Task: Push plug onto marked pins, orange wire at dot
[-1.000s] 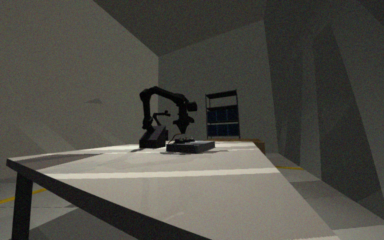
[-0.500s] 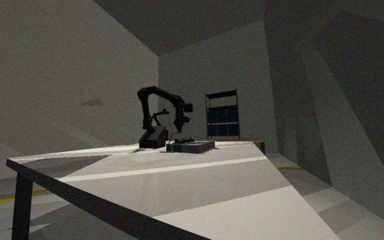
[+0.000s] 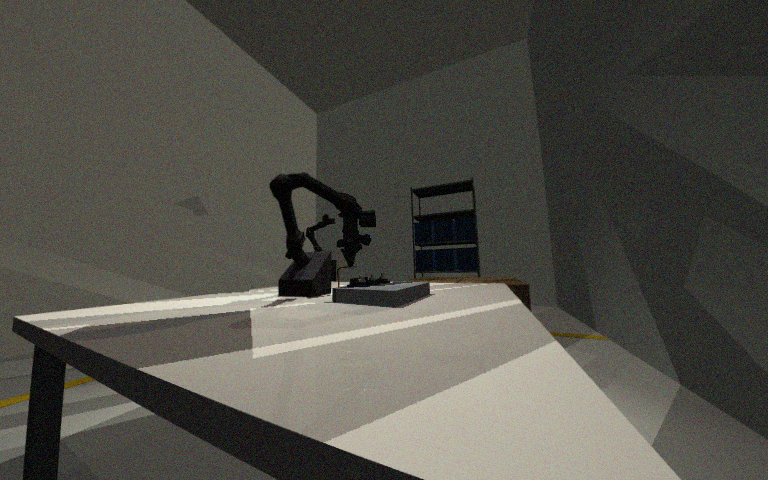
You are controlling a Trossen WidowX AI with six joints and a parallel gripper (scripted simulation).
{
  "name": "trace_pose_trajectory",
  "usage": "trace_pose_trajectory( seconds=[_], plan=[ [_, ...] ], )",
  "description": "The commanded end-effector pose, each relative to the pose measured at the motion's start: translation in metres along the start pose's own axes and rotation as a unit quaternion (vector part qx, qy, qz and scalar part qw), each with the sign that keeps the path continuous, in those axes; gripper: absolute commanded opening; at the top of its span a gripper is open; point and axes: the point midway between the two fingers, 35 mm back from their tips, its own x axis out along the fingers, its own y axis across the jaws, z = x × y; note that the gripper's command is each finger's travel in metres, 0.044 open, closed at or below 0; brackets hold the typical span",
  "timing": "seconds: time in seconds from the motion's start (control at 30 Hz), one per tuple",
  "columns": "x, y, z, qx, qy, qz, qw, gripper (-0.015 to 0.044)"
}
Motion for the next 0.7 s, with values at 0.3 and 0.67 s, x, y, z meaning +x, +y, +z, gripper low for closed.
trace_pose_trajectory(
  seconds=[0.3,0.67],
  plan=[
    [0.006,0.03,-0.042,0.176,0.0,-0.001,0.984,0.0],
    [0.026,0.036,-0.053,0.221,0.0,-0.002,0.975,0.0]
  ],
)
